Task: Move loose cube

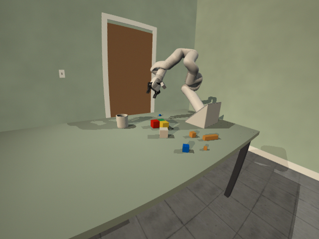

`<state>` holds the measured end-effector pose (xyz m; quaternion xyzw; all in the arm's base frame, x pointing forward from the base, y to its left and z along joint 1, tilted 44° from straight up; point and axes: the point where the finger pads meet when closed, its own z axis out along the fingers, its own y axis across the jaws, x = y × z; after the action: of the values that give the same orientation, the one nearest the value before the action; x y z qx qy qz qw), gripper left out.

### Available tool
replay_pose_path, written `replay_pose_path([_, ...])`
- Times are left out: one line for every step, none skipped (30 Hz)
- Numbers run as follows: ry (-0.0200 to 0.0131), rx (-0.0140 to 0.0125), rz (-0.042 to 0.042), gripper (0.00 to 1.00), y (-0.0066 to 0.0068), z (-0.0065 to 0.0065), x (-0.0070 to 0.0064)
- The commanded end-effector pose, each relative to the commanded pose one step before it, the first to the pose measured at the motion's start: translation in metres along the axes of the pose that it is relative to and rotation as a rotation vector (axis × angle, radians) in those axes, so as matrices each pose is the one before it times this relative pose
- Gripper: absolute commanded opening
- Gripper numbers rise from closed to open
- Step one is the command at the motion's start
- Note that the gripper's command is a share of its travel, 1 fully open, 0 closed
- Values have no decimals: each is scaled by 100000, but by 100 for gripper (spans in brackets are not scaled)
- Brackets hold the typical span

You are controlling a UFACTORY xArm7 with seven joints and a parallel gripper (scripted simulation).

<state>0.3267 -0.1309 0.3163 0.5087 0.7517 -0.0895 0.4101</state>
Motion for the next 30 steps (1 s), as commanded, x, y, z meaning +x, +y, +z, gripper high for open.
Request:
replay_pose_path([-127, -189, -130, 100, 83, -72, -42])
replay_pose_path([0, 0, 0, 100, 0, 0, 0])
replay_pose_path([0, 0, 0, 100, 0, 0, 0])
replay_pose_path([0, 0, 0, 100, 0, 0, 0])
replay_pose_path([0, 0, 0, 100, 0, 0, 0])
replay_pose_path([0, 0, 0, 100, 0, 0, 0])
replay_pose_path([0, 0, 0, 100, 0, 0, 0])
replay_pose_path([0, 0, 0, 100, 0, 0, 0])
replay_pose_path([0, 0, 0, 100, 0, 0, 0])
replay_pose_path([0, 0, 0, 100, 0, 0, 0])
replay_pose_path([0, 0, 0, 100, 0, 0, 0])
replay_pose_path([0, 0, 0, 100, 0, 0, 0])
replay_pose_path([0, 0, 0, 100, 0, 0, 0])
replay_pose_path([0, 0, 0, 100, 0, 0, 0])
replay_pose_path([0, 0, 0, 100, 0, 0, 0])
replay_pose_path([0, 0, 0, 100, 0, 0, 0])
replay_pose_path([0, 0, 0, 100, 0, 0, 0])
replay_pose_path([1, 16, -38, 100, 14, 2, 2])
replay_pose_path([9, 106, -249, 100, 94, 12, 13])
replay_pose_path([26, 269, -626, 100, 237, 32, 35])
replay_pose_path([53, 486, -1126, 100, 428, 62, 70])
replay_pose_path([97, 744, -1705, 100, 652, 103, 123])
replay_pose_path([165, 1031, -2326, 100, 894, 158, 200])
replay_pose_path([263, 1334, -2952, 100, 1144, 229, 307])
replay_pose_path([397, 1646, -3552, 100, 1388, 319, 446])
replay_pose_path([567, 1955, -4097, 100, 1615, 428, 619])
replay_pose_path([770, 2252, -4564, 100, 1812, 554, 820])
replay_pose_path([0, 0, 0, 100, 0, 0, 0])
replay_pose_path([997, 2526, -4935, 100, 1970, 692, 1041])
replay_pose_path([0, 0, 0, 100, 0, 0, 0])
